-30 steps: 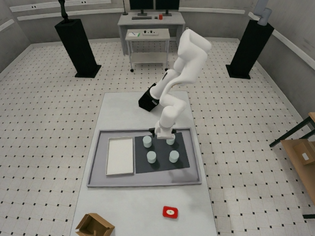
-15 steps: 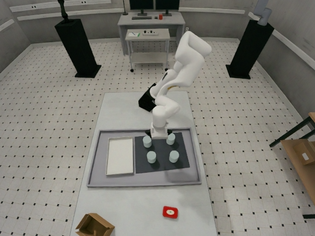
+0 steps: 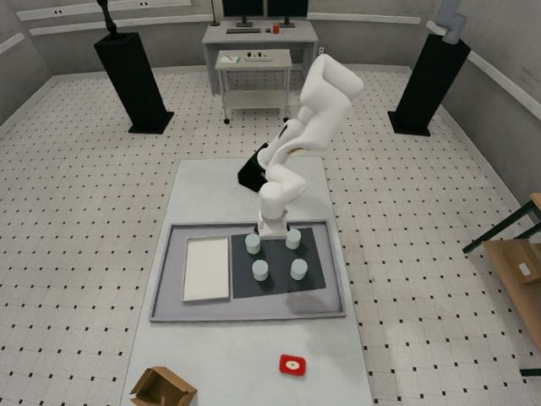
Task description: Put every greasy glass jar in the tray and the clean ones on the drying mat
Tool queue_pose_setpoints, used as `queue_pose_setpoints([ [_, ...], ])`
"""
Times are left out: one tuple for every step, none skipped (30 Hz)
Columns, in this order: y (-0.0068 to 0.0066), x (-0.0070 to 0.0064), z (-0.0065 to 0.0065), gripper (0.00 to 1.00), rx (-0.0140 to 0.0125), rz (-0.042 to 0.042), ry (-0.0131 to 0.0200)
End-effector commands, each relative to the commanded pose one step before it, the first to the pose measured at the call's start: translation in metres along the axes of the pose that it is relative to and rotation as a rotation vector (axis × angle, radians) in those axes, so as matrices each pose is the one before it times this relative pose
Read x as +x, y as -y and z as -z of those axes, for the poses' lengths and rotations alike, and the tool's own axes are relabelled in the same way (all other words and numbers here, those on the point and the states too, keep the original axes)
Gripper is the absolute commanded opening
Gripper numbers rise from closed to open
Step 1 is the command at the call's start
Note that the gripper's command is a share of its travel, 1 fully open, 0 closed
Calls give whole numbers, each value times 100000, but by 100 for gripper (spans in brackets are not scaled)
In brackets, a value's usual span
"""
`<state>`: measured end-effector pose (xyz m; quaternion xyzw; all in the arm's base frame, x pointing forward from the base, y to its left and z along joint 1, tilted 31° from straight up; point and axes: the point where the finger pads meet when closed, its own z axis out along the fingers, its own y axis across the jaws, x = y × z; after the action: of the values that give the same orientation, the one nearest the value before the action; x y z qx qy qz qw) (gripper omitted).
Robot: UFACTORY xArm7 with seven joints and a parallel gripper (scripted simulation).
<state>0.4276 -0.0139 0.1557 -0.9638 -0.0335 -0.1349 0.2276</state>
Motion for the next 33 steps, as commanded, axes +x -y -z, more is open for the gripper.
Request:
queue_pose_setpoints([
  [-61, 131, 142, 0, -105, -35, -407],
  [0, 0, 0, 0, 0, 0, 0],
  [0, 0, 0, 0, 0, 0, 0],
  [0, 0, 0, 0, 0, 0, 0],
  [0, 0, 0, 0, 0, 0, 0],
  [0, 0, 0, 0, 0, 0, 0],
  [0, 0, 0, 0, 0, 0, 0],
  [0, 0, 0, 0, 0, 0, 0],
  [0, 0, 0, 0, 0, 0, 0],
  [0, 0, 0, 0, 0, 0, 0],
  [0, 0, 0, 0, 0, 0, 0],
  [0, 0, 0, 0, 0, 0, 0],
  [0, 0, 0, 0, 0, 0, 0],
  [0, 0, 0, 0, 0, 0, 0],
  [0, 0, 0, 0, 0, 0, 0],
  [0, 0, 0, 0, 0, 0, 0],
  [0, 0, 0, 0, 0, 0, 0],
  [0, 0, 0, 0, 0, 0, 0],
  [0, 0, -758, 0, 0, 0, 0],
  [0, 0, -758, 0, 0, 0, 0],
  [0, 0, -758, 0, 0, 0, 0],
  [0, 0, -758, 0, 0, 0, 0],
  [0, 0, -758, 0, 0, 0, 0],
  [0, 0, 0, 0, 0, 0, 0],
  [0, 0, 0, 0, 0, 0, 0],
  [0, 0, -758, 0, 0, 0, 0],
  [0, 0, -758, 0, 0, 0, 0],
  [0, 0, -758, 0, 0, 0, 0],
  [0, 0, -758, 0, 0, 0, 0],
  [0, 0, -758, 0, 0, 0, 0],
  [0, 0, 0, 0, 0, 0, 0],
  [0, 0, 0, 0, 0, 0, 0],
  [0, 0, 0, 0, 0, 0, 0],
])
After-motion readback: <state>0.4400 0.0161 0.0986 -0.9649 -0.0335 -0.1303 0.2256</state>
